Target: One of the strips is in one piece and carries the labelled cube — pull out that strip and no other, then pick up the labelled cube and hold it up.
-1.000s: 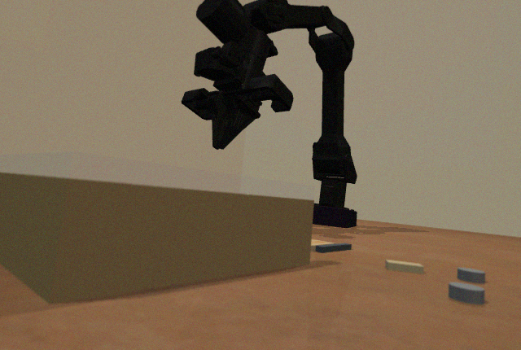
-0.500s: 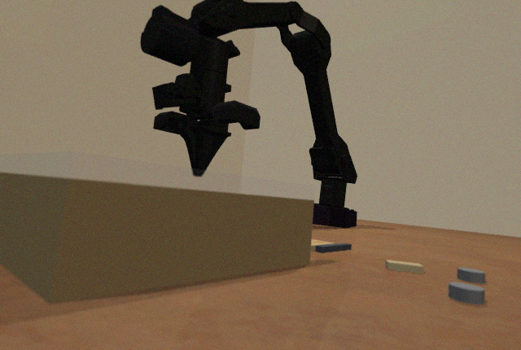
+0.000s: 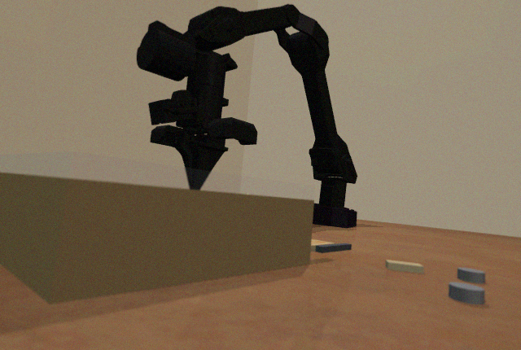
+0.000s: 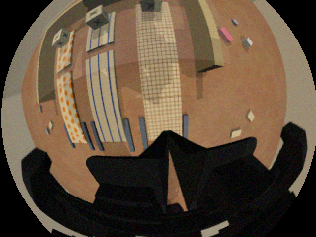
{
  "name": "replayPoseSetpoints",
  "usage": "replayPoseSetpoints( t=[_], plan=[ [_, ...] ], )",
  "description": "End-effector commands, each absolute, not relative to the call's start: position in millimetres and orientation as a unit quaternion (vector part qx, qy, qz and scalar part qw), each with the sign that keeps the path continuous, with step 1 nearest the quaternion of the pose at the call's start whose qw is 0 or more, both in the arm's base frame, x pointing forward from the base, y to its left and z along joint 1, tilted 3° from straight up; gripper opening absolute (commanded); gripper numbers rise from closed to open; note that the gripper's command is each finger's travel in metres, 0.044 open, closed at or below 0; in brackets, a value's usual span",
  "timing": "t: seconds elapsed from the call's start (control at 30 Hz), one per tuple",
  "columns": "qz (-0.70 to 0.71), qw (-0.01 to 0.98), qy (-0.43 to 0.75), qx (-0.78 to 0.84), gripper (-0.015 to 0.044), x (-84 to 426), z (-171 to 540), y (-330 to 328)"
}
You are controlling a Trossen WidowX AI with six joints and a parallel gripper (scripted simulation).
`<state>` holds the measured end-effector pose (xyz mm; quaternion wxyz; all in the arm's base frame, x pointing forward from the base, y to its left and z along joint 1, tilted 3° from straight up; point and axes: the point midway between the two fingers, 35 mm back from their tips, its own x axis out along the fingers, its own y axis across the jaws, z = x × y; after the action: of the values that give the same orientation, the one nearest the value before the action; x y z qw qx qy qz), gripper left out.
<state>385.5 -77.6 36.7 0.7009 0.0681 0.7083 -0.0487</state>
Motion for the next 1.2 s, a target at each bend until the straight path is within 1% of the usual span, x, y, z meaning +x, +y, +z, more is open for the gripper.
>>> replayPoseSetpoints(
  t=[0.0, 0.73, 1.17],
  plan=[
    [-0.049, 0.701, 0.709, 0.064, 0.0000, 385, 30, -78],
    [-0.049, 0.700, 0.709, 0.064, 0.0000, 380, -6, -75],
    [-0.049, 0.700, 0.709, 0.064, 0.0000, 380, -7, -75]
  ],
)
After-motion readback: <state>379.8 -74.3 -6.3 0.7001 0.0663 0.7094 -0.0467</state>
